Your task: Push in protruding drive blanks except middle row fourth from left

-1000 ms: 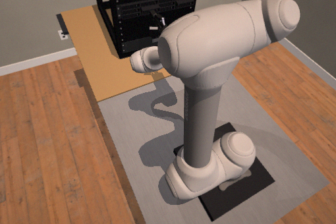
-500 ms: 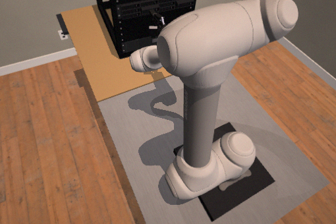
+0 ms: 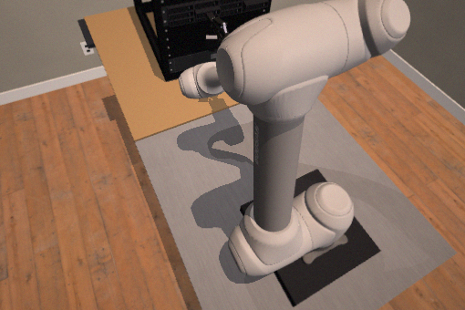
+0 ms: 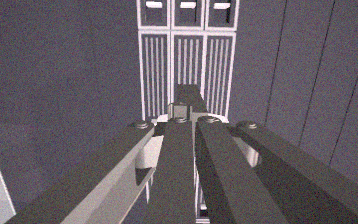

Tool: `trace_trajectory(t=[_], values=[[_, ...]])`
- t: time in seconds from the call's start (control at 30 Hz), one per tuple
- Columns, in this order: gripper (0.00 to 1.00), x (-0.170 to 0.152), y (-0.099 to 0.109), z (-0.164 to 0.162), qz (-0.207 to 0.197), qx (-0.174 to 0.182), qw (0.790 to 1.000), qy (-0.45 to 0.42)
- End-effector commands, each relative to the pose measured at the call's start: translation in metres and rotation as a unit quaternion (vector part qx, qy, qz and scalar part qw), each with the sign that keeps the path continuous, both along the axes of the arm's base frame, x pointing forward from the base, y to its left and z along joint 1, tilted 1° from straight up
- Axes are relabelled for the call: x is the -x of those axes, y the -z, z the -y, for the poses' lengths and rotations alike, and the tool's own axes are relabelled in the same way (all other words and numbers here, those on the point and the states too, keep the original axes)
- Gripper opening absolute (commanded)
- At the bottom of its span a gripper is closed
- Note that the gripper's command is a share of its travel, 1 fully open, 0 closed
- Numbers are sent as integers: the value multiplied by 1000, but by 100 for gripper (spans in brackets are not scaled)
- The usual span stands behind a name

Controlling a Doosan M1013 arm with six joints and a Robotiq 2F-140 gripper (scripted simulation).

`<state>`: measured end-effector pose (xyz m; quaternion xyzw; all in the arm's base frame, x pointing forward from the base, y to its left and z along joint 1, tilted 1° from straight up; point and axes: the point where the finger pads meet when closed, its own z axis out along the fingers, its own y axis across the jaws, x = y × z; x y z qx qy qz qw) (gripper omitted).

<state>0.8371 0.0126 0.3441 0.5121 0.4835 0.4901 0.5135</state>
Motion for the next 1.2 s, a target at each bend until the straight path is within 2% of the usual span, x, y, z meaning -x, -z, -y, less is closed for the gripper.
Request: trace_trajectory(t=[0.0,1.17], values=[[10,-4,-1,0,1,0,1000,0],[10,-14,-1,1,1,0,1000,0]])
